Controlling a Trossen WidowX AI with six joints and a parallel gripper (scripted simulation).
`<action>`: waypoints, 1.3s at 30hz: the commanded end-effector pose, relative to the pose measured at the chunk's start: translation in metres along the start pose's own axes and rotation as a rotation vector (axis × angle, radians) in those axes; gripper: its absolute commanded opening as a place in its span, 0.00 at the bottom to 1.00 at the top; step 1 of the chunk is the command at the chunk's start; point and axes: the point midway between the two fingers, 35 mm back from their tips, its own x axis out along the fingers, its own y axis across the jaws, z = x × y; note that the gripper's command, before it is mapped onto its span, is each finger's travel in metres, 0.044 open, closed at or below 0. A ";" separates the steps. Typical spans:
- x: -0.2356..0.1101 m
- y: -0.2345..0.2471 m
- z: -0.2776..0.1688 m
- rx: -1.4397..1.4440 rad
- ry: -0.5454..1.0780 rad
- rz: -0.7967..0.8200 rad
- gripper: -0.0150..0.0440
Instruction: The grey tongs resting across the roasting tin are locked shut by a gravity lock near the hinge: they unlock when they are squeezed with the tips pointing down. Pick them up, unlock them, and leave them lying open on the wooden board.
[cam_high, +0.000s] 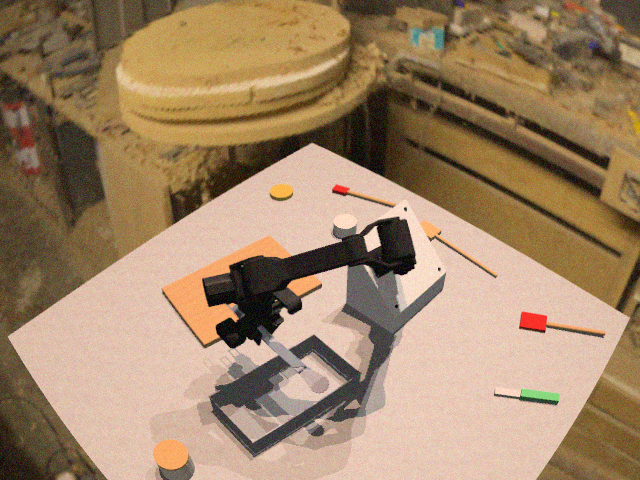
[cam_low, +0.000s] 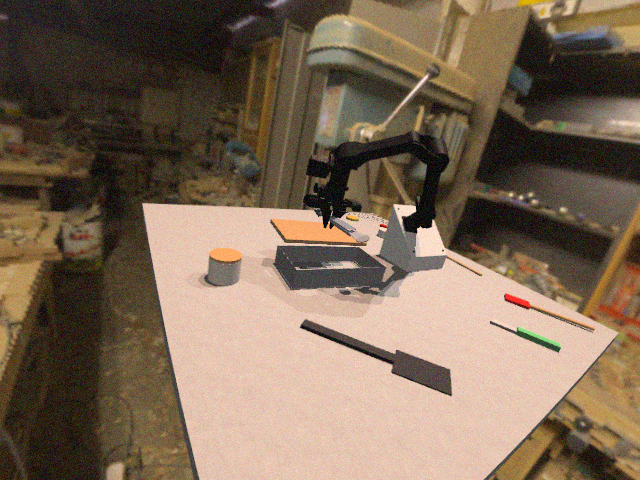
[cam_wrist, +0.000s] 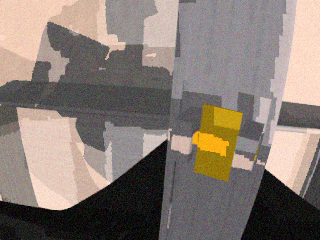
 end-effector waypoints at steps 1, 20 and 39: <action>-0.007 0.002 0.017 -0.083 -0.004 0.004 0.00; -0.035 -0.003 0.096 -0.518 0.001 0.000 0.00; -0.045 -0.018 0.149 -0.808 -0.001 0.002 0.00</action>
